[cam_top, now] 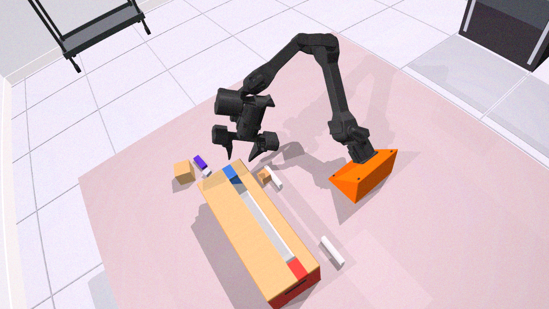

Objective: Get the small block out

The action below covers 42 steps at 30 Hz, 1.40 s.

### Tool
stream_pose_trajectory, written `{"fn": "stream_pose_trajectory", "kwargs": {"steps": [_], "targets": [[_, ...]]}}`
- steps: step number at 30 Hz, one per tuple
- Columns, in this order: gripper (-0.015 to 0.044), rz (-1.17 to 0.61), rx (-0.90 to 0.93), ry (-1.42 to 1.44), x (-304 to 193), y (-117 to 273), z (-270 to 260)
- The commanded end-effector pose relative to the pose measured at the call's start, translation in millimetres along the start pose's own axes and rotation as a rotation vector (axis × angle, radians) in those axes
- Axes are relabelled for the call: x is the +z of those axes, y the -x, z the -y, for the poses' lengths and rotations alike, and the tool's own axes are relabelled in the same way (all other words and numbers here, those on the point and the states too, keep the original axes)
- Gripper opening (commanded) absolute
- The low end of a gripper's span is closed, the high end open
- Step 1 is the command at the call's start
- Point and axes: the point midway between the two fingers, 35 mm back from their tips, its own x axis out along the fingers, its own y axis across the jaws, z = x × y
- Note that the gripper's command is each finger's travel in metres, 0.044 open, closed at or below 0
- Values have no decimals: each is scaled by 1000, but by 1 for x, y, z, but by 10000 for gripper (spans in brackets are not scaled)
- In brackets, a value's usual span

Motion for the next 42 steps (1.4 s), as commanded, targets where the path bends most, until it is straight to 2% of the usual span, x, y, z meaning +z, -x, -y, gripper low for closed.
{"fn": "stream_pose_trajectory", "kwargs": {"steps": [1, 8, 25, 42], "targets": [[285, 37, -61, -804, -10, -21, 40], [285, 62, -69, -1167, -14, -23, 53], [285, 62, -69, -1175, -14, -24, 54], [285, 63, -73, -1177, -10, -46, 66]]}}
